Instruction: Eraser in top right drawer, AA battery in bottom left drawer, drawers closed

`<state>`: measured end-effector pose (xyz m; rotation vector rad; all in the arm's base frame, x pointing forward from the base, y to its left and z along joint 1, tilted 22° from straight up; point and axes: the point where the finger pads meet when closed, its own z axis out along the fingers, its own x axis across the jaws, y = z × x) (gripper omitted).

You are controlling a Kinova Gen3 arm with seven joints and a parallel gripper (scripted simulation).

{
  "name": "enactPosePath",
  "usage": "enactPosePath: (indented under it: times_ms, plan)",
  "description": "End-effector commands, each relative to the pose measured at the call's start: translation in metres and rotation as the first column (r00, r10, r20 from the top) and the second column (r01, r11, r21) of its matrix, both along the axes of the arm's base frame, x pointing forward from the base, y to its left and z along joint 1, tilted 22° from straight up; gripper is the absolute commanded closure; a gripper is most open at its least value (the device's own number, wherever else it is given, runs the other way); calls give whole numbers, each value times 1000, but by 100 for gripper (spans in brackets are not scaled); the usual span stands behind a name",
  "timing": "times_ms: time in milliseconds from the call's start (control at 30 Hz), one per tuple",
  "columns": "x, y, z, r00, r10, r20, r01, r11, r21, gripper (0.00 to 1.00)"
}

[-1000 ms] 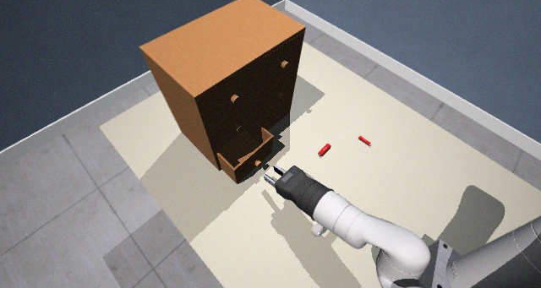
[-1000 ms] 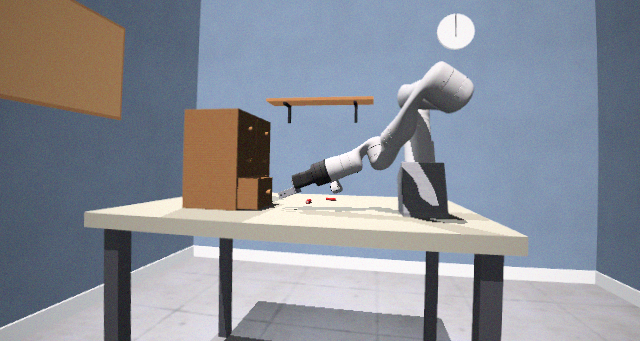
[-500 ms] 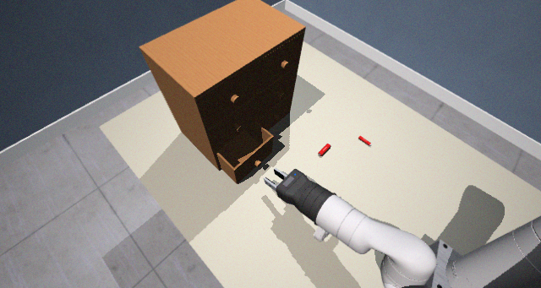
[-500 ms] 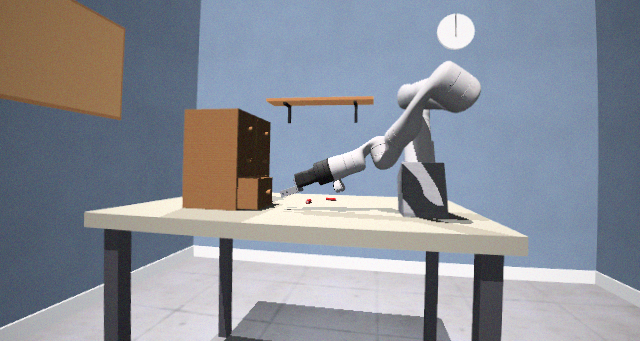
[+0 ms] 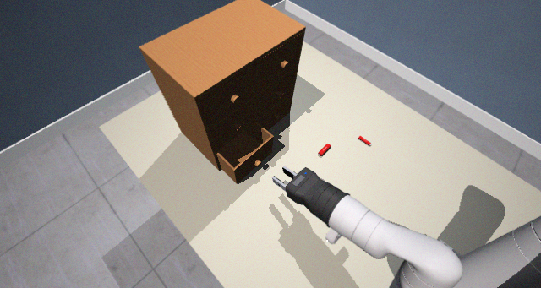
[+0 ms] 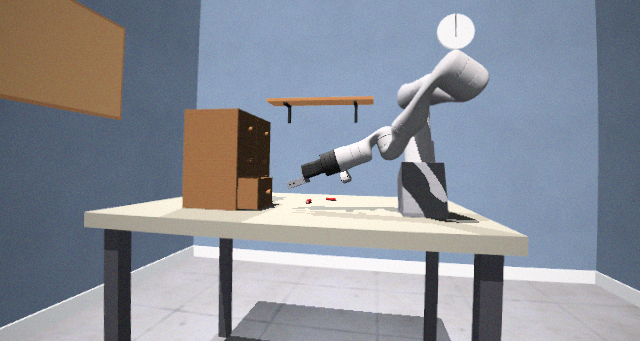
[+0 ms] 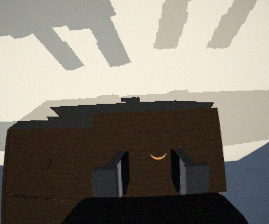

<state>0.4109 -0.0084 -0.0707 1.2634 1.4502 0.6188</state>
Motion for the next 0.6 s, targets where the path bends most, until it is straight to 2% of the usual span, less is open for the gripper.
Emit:
enactPosePath:
  times_ms: [0, 167, 567]
  plan:
    - [-9, 13, 11, 1000, 7, -4, -7, 1000, 16, 33]
    - [-20, 21, 26, 1000, 8, -4, -7, 1000, 16, 33]
    - [-28, 29, 39, 1000, 6, 1, -6, 1000, 21, 33]
